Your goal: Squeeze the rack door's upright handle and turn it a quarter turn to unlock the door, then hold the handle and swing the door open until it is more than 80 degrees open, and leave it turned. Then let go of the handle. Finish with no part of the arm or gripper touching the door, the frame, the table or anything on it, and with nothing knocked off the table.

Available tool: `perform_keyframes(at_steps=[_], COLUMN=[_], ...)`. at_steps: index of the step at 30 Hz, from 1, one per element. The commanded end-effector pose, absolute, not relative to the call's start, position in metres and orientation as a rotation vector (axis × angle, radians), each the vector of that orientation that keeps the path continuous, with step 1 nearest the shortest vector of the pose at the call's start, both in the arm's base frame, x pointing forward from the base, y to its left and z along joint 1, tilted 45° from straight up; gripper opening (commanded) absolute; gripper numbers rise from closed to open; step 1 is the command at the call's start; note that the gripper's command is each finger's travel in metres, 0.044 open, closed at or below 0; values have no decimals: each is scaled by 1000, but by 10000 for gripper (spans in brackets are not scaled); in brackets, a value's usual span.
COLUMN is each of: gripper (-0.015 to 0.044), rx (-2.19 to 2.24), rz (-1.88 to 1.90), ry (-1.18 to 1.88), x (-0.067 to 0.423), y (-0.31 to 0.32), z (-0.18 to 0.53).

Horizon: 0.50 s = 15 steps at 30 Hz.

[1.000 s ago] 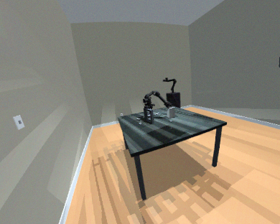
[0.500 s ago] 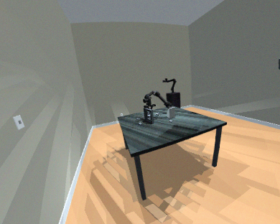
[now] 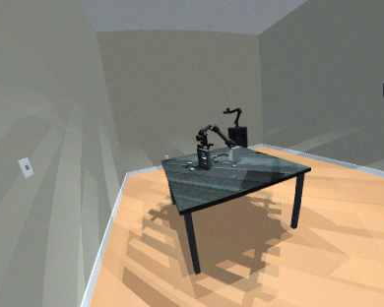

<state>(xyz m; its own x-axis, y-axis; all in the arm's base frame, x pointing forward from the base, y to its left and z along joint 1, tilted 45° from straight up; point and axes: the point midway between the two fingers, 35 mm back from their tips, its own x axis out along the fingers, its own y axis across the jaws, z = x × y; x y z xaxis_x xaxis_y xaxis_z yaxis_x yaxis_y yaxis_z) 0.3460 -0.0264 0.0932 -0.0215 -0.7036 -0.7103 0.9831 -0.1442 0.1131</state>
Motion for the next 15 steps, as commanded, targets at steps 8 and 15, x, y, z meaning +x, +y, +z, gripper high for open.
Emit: perform_keyframes(at_steps=[8,15], gripper=[297,297], rx=[626,359], rz=[-1507,-1357], ry=[615,853], x=[346,346], y=[-26,-26], z=[93,93])
